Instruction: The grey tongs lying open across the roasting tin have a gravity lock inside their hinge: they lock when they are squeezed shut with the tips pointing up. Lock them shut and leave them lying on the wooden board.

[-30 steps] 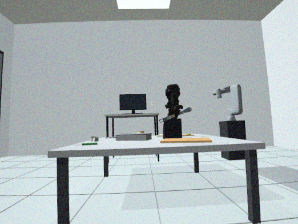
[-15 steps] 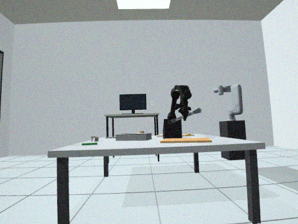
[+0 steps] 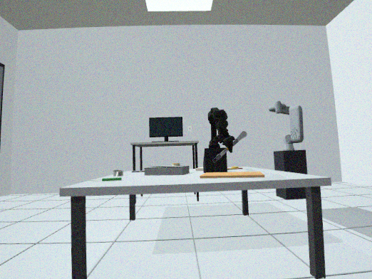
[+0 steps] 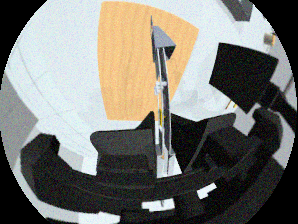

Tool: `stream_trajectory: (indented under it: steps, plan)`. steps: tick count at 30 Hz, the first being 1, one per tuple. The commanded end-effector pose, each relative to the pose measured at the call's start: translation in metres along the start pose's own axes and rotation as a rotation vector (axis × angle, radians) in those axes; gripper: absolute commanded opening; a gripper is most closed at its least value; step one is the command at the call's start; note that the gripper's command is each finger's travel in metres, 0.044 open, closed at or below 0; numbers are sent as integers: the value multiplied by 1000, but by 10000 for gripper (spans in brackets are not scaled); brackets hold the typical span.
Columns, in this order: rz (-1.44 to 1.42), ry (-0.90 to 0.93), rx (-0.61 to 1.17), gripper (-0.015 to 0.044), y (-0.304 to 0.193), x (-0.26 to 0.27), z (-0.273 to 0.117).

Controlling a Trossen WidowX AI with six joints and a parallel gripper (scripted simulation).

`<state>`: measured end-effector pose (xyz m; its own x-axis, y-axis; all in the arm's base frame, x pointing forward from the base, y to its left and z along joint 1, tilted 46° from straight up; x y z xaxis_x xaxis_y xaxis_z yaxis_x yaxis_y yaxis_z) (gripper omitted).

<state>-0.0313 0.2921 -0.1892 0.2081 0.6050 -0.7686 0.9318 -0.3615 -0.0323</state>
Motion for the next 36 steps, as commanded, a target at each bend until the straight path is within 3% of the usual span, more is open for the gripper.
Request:
stream_trajectory:
  steps: [1, 19, 36]
  plan:
    - [-8, -46, 145, -150, 4, -1, 2]
    - [-8, -85, 870, -150, 31, 7, -15]
    - [-8, -84, 877, -150, 31, 7, -15]
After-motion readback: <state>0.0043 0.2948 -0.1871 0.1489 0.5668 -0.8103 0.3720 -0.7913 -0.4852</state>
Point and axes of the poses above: the point midway between the two fingers, 35 mm back from their tips, its own z axis out along the fingers, its own x axis across the jaws, y = z × x, the point moved 1 cm from there along -z, back along the fingers, and after that the axes turned 13 degrees about z, right-handed, at the moved point
